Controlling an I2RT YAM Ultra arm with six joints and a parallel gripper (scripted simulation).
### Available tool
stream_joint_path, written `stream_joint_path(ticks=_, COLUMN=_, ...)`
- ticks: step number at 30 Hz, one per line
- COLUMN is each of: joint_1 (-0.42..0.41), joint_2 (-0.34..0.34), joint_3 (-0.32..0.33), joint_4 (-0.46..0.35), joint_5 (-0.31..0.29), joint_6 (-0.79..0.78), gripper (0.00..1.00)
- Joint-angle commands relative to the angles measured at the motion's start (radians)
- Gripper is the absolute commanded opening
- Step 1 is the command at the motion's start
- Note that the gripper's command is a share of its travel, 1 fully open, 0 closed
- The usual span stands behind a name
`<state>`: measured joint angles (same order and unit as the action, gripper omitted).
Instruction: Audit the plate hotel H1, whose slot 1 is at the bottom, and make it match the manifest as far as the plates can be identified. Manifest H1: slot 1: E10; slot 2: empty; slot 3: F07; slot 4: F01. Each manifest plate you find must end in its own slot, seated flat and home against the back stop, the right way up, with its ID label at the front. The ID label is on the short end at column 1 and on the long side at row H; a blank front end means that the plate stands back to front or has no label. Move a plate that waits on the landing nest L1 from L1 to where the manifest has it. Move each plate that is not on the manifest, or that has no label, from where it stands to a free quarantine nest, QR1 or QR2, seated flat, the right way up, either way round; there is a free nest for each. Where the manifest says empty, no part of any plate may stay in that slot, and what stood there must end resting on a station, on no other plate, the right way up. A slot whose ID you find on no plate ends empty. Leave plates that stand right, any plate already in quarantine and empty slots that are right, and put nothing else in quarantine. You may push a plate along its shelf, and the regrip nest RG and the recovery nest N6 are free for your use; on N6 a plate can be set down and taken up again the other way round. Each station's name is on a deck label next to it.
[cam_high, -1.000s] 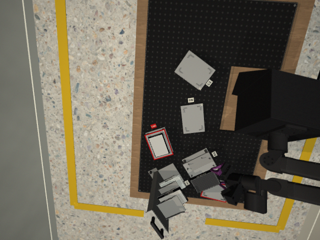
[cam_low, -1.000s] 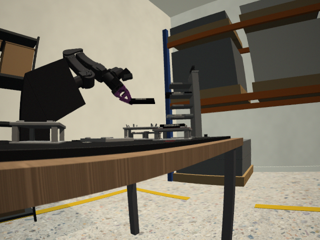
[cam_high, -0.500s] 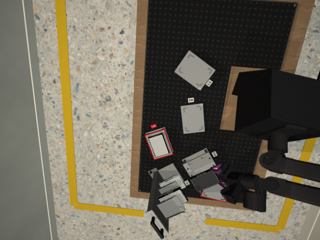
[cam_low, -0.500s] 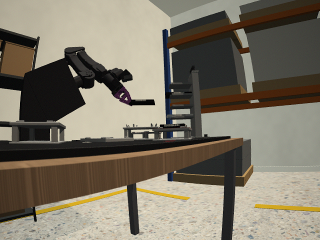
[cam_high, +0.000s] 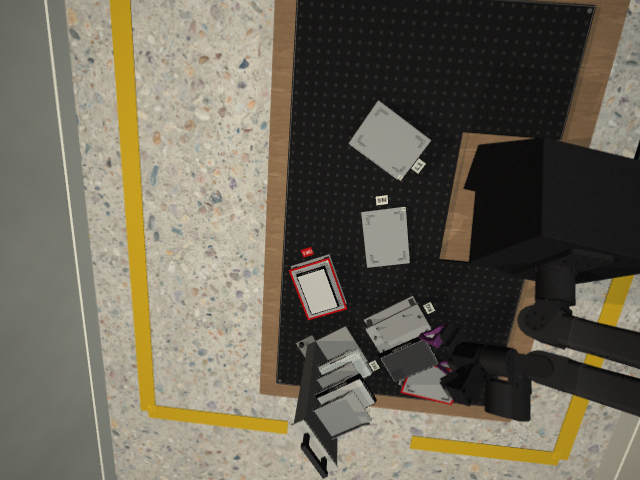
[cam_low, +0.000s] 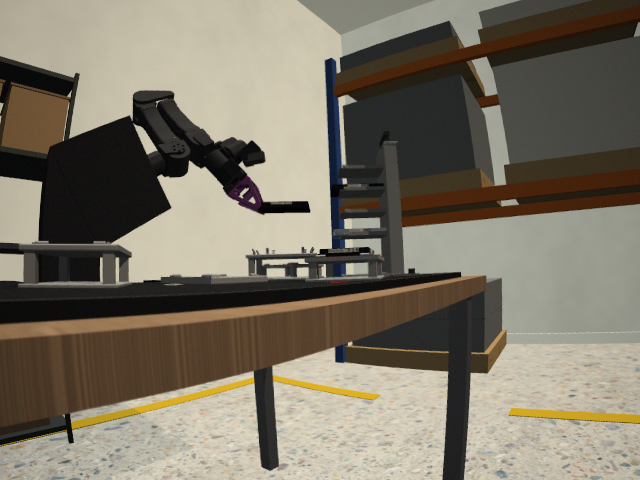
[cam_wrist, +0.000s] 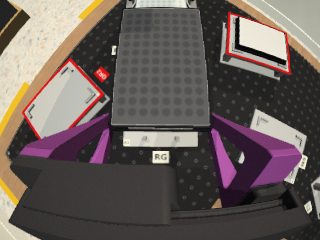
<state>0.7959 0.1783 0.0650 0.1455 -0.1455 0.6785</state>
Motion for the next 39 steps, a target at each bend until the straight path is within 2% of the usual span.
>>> stream_joint_path(ticks=1, joint_1=0.007, joint_2=0.007, joint_3=0.001, joint_4=0.037, joint_5=0.033, joint_6=-0.001, gripper=0.86)
stream_joint_path(ticks=39, joint_1=0.103, joint_2=0.166, joint_3=-0.036, joint_4=0.232, joint_5=0.129, joint_6=-0.006, gripper=0.86)
